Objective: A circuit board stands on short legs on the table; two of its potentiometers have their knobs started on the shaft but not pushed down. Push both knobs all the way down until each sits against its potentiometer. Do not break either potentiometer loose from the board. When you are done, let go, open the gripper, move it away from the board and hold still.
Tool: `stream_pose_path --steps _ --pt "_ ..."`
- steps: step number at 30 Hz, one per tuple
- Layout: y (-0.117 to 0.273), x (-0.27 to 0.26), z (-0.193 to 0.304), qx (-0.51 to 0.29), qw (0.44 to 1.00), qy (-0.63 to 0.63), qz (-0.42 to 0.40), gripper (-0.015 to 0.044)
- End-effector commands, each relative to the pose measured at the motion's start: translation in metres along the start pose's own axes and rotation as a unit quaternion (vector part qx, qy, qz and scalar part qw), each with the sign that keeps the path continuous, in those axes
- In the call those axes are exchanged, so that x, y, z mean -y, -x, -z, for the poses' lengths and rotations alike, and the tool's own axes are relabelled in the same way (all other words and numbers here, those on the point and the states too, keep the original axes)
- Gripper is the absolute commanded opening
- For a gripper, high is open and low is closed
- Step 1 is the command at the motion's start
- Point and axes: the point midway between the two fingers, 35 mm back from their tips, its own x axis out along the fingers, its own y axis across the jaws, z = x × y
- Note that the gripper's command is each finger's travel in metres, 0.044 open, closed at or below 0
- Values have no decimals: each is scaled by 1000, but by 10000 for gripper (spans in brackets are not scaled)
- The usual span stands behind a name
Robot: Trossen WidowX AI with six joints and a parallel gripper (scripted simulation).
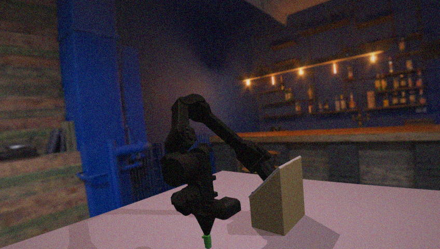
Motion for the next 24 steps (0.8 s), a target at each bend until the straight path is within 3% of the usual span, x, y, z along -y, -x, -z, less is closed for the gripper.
stream_pose_path --steps 1,24 --pt "-5 1 -1 -1 1000 -2 3 0" --pt "-14 1 -1 -1 1000 -2 3 0"
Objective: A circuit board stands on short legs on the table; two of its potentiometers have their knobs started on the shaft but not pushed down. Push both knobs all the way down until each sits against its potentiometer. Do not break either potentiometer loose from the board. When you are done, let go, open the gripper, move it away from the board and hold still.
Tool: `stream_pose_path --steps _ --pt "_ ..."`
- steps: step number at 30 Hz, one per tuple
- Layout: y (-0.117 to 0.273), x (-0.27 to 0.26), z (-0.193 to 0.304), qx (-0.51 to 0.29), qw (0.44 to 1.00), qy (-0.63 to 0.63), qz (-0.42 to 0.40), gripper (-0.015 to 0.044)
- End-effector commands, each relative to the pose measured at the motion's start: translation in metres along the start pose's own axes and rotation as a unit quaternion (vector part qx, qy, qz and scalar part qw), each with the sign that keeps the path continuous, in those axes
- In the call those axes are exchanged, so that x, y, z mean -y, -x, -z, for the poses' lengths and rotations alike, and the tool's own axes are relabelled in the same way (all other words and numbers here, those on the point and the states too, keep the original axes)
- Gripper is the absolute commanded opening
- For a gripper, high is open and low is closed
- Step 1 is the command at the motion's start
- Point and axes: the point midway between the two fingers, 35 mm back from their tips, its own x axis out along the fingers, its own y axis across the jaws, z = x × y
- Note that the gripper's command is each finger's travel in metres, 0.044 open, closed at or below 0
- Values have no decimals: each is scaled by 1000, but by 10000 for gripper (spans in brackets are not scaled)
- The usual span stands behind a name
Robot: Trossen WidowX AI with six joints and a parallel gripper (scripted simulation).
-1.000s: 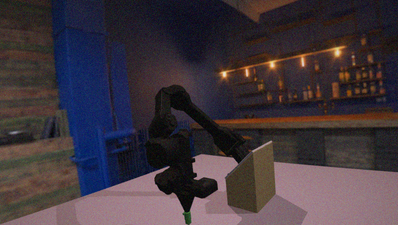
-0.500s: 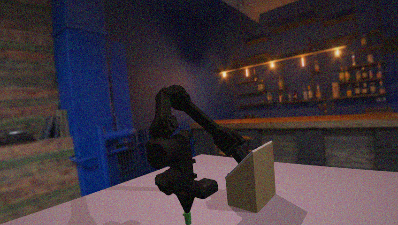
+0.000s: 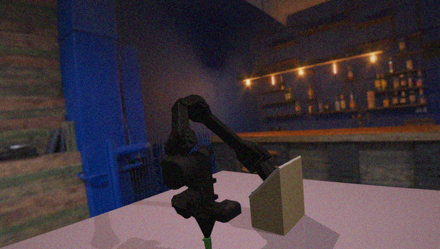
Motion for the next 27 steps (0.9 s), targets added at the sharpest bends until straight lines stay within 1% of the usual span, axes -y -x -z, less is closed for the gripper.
stream_pose_path --steps 1,27 --pt "-9 1 -1 -3 1000 -4 3 0" --pt "-14 2 -1 -3 1000 -4 3 0"
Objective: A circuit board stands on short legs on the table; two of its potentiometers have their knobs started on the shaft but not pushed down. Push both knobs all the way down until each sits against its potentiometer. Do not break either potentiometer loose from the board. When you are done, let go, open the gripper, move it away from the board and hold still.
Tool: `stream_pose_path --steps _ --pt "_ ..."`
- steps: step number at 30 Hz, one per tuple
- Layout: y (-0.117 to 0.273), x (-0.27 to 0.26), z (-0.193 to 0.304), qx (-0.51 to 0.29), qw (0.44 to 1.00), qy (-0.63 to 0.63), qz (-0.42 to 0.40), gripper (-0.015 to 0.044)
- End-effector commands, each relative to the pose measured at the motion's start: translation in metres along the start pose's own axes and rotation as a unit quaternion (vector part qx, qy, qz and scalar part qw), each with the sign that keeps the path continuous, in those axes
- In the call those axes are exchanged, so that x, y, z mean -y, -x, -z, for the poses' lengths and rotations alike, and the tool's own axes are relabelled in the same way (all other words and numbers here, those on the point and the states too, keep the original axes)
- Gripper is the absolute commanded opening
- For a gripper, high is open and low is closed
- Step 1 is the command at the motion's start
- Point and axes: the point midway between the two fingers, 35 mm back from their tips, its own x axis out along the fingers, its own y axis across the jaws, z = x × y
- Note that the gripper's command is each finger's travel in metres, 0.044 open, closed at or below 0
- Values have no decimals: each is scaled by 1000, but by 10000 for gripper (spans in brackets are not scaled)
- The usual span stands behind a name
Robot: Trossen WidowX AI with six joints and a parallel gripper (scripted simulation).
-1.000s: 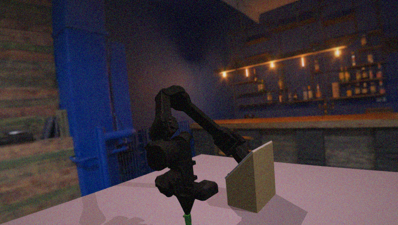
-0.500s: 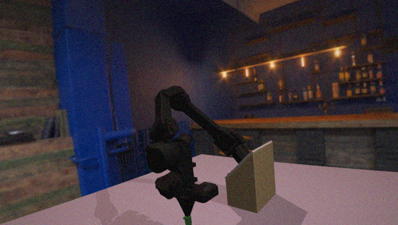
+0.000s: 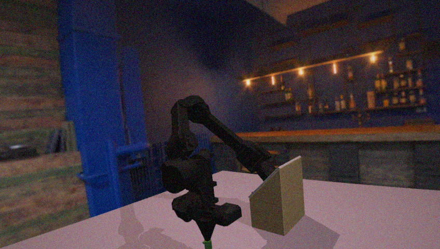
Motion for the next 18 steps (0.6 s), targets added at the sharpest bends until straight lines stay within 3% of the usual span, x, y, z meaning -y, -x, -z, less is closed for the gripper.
stream_pose_path --steps 1,18 --pt "-6 1 -1 -2 1000 -4 3 0" --pt "-8 1 -1 -2 1000 -4 3 0"
